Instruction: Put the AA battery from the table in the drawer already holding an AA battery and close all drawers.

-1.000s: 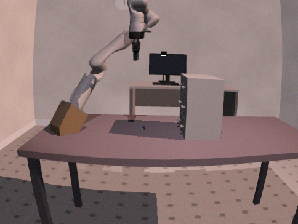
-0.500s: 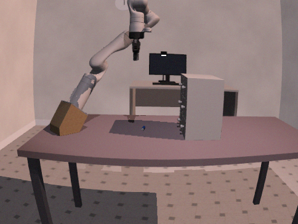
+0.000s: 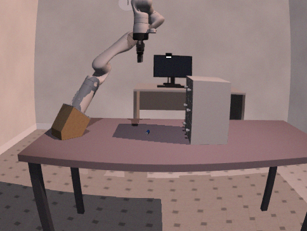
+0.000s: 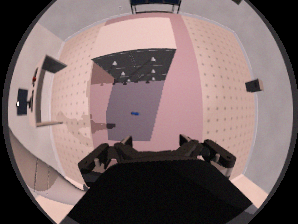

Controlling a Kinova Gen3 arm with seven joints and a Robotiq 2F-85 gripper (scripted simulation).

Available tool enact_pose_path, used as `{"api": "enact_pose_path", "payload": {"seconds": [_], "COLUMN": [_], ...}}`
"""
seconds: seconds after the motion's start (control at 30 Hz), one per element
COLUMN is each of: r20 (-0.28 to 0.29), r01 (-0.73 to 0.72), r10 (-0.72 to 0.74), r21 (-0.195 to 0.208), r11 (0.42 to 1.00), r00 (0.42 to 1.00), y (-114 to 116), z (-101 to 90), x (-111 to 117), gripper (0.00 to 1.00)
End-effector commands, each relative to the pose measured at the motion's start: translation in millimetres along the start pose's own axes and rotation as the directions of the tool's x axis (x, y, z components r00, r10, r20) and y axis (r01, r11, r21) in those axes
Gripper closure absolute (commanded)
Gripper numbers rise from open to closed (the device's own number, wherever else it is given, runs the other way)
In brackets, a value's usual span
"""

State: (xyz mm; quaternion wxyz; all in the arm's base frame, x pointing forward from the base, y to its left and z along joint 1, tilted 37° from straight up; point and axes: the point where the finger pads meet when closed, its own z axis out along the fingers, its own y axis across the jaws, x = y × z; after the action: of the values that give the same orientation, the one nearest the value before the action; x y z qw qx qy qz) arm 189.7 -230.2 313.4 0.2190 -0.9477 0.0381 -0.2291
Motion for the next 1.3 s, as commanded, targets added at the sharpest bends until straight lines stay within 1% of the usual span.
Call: {"api": "enact_pose_path", "payload": {"seconds": [0.0,0.3,0.73,1.0,1.27], "r20": [-0.001,-0.001,-0.001,-0.001,-0.001], "r01": [0.004,0.029,0.111,0.209,0.319], "r10": [-0.004,-0.029,-0.111,-0.209,-0.319], "r21": [-0.001,-0.001,-0.001,-0.001,-0.001], "r11": [1.0,1.0,0.994,0.978,0.948], "r00": [1.0,1.0,0.994,0.978,0.948], "y": [0.1,0.1,0.1,0.1,0.2], "z": [-0.3,0.8,4.5,9.0,14.1], "x": [0.0,0.4,1.5,2.8,4.3], "gripper": [0.0,0.0,0.0,0.0,0.0]}}
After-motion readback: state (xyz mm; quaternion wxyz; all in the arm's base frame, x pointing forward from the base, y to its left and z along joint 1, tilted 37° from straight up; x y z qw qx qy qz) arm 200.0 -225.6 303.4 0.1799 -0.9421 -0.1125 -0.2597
